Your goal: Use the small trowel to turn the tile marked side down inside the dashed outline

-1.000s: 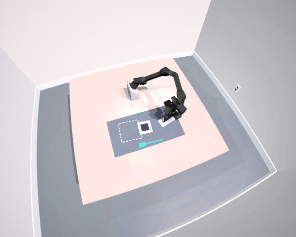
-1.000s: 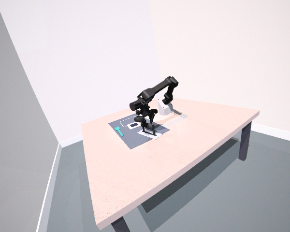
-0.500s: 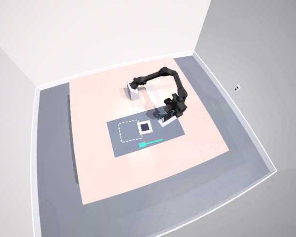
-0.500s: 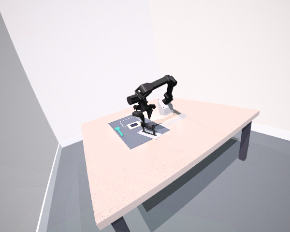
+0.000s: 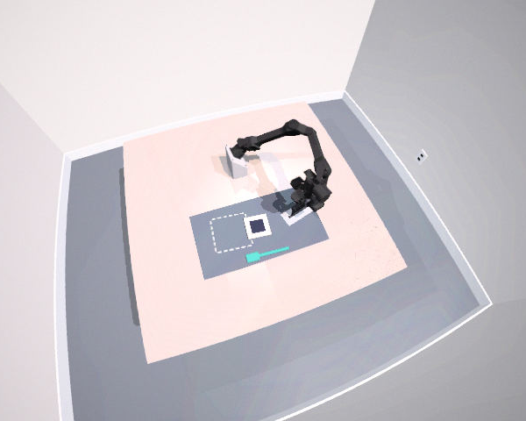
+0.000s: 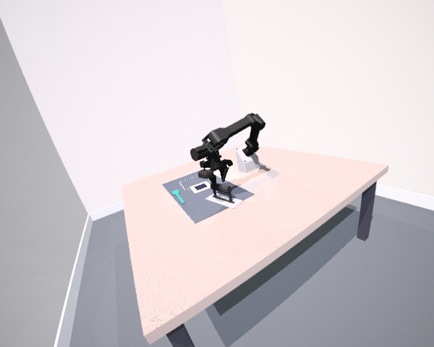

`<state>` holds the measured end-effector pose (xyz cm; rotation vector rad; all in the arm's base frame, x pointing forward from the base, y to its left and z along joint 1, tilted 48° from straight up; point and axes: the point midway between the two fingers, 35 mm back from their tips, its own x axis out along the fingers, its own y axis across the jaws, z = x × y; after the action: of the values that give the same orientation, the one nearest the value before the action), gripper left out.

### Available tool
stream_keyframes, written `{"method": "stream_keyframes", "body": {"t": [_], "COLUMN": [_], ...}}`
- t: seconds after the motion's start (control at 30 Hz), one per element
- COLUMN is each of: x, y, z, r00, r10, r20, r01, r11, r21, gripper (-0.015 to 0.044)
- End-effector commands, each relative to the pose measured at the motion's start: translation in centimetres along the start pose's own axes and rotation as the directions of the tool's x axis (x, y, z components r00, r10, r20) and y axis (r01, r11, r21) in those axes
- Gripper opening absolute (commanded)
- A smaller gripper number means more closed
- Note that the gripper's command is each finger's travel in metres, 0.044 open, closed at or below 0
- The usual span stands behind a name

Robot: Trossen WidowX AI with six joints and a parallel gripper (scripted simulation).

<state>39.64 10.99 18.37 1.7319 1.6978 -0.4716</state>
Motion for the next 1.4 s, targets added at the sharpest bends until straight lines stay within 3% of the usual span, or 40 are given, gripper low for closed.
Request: {"method": "stream_keyframes", "body": {"t": [0.0, 0.43, 0.63, 1.37], "x": [0.9, 2.7, 2.7, 2.7], "y": [-0.2, -0.2, -0.2, -0.2], "z": [0.0, -0.1, -0.1, -0.1], "r00": [1.0, 1.0, 1.0, 1.0], "r10": [-0.006, -0.005, -0.005, -0.005], "r20": [-0.001, -0.003, -0.003, -0.003], "r01": [0.006, 0.005, 0.005, 0.005], "r11": [1.0, 1.0, 1.0, 1.0], "r21": [0.005, 0.004, 0.004, 0.009], "gripper": [0.027, 0.027, 0.0132, 0.013]}}
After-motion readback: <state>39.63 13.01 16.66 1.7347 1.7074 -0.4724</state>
